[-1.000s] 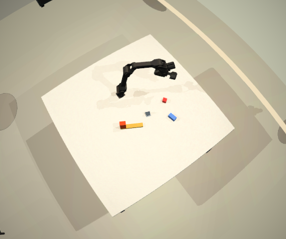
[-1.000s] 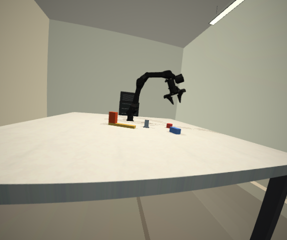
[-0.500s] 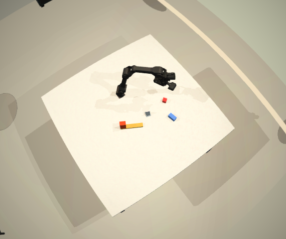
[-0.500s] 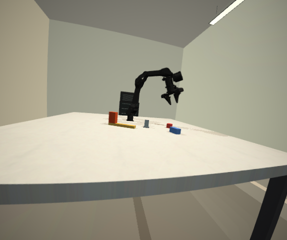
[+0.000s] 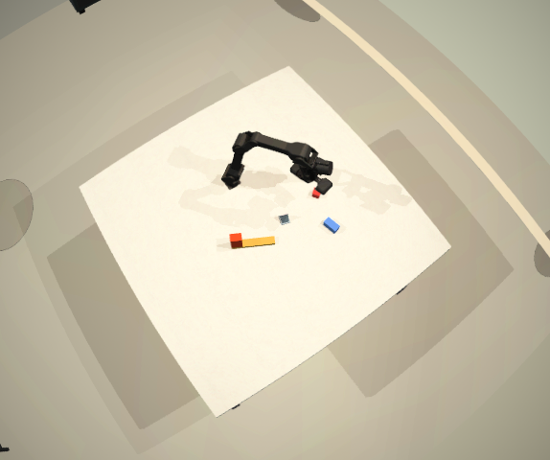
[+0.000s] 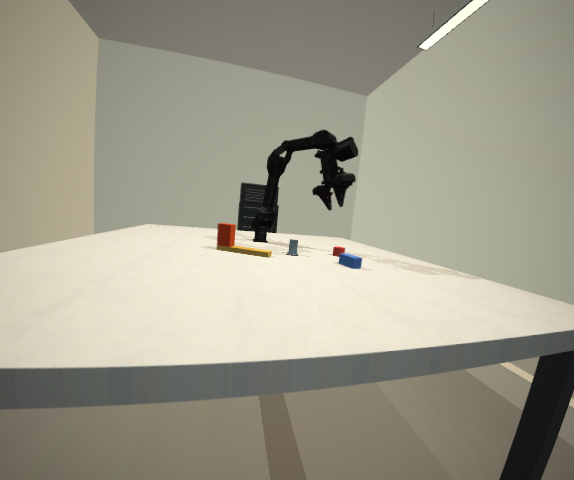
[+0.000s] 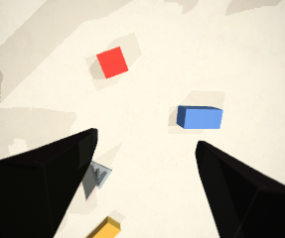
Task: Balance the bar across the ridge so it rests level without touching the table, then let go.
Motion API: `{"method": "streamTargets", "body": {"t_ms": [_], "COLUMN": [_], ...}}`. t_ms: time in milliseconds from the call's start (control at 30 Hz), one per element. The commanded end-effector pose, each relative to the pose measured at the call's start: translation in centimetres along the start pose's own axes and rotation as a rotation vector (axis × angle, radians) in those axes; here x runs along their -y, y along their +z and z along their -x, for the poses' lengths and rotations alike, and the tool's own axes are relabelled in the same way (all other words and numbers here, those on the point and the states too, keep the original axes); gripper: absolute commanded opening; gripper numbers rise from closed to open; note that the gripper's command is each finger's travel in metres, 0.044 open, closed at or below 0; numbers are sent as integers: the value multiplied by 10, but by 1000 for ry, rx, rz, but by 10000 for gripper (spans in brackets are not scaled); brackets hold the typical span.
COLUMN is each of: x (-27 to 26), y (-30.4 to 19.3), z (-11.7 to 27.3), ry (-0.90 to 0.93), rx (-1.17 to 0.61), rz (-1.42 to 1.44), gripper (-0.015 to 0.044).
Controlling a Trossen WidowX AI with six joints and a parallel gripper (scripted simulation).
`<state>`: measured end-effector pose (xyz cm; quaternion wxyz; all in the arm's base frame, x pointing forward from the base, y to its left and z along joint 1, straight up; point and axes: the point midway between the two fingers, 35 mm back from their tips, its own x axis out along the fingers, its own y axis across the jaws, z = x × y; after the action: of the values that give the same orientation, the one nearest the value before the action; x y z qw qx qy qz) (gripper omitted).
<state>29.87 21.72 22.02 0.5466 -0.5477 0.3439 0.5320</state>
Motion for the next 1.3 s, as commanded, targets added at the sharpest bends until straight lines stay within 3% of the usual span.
{"method": "streamTargets", "body": {"t_ms": [0,1267], "x": [4,-9], "y": [-24,-223], "z": [-1,19], "ry": [9,75], "rx": [-29,-201], "rz": [-41,-483], "gripper": [315,315]}}
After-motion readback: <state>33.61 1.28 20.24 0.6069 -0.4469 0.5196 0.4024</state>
